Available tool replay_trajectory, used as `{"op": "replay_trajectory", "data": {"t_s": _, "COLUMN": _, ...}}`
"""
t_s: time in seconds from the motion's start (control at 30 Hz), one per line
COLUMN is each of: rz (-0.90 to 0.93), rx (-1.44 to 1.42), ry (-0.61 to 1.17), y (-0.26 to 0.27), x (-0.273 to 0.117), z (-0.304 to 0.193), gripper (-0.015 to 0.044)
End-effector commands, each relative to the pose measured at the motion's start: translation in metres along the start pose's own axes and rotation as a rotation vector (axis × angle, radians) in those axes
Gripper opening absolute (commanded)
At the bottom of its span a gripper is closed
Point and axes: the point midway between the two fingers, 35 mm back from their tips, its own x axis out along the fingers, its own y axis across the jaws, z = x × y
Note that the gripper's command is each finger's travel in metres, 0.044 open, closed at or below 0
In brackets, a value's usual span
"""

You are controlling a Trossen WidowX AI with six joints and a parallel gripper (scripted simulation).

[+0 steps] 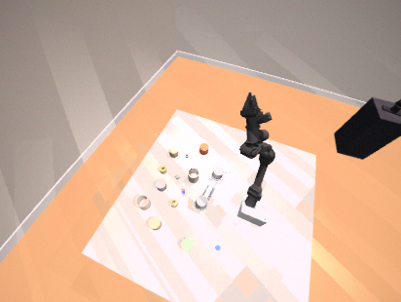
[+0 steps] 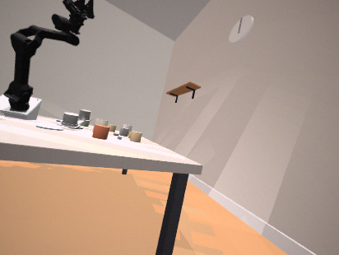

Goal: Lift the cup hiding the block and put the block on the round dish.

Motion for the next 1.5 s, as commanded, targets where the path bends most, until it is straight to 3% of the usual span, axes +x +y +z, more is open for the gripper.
{"op": "replay_trajectory", "data": {"t_s": 0.0, "rz": 0.002, "rx": 0.001, "ry": 0.001, "y": 0.000, "x": 0.000, "z": 0.000, "gripper": 0.0426}}
{"op": "replay_trajectory", "data": {"t_s": 0.33, "rz": 0.131, "rx": 0.078, "ry": 0.074, "y": 0.029, "x": -0.012, "z": -0.012, "gripper": 0.0440}}
{"op": "replay_trajectory", "data": {"t_s": 0.7, "rz": 0.398, "rx": 0.214, "ry": 0.296, "y": 0.092, "x": -0.052, "z": -0.043, "gripper": 0.0440}}
{"op": "replay_trajectory", "data": {"t_s": 1.47, "rz": 0.760, "rx": 0.327, "ry": 0.960, "y": 0.160, "x": -0.209, "z": -0.112, "gripper": 0.0440}}
